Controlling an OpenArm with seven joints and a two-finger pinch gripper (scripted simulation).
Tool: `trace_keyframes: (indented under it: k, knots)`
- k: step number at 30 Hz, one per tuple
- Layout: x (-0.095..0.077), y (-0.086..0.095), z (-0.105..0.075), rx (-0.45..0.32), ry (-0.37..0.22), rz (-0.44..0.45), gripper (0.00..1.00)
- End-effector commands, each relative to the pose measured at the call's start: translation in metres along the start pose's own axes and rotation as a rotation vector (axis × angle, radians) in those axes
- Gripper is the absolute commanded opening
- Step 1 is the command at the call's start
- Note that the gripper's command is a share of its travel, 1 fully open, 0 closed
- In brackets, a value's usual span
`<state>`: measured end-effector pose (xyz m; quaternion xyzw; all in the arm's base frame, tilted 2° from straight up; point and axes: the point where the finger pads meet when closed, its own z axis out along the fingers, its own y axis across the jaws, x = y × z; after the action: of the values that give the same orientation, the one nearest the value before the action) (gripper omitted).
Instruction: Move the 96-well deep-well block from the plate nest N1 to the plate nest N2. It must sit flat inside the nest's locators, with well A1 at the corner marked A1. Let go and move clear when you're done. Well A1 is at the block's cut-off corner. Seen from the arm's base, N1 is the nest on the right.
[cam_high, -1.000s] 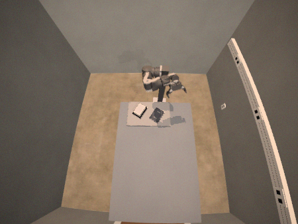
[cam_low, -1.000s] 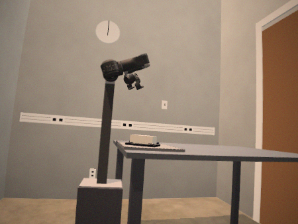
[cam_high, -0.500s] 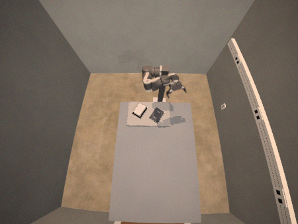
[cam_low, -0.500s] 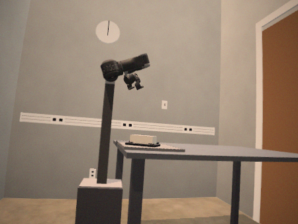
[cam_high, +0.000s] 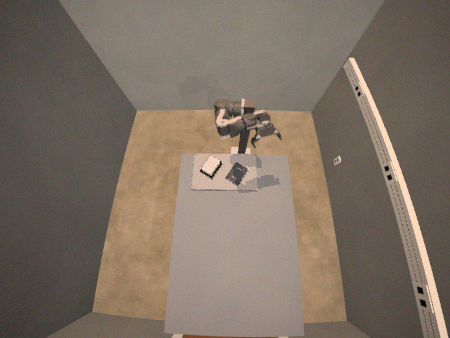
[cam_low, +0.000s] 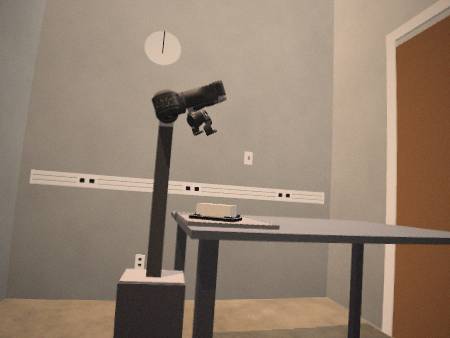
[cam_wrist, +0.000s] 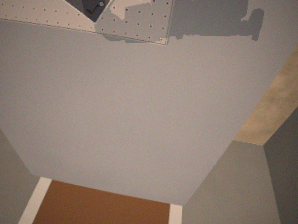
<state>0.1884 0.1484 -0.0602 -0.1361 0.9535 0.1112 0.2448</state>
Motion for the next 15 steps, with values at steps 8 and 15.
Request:
trace_keyframes:
  k: [8,15]
  knots:
    - [0.019,-0.038,0.013,0.098,0.126,0.204,0.77]
    - [0.019,-0.038,0.013,0.098,0.126,0.204,0.77]
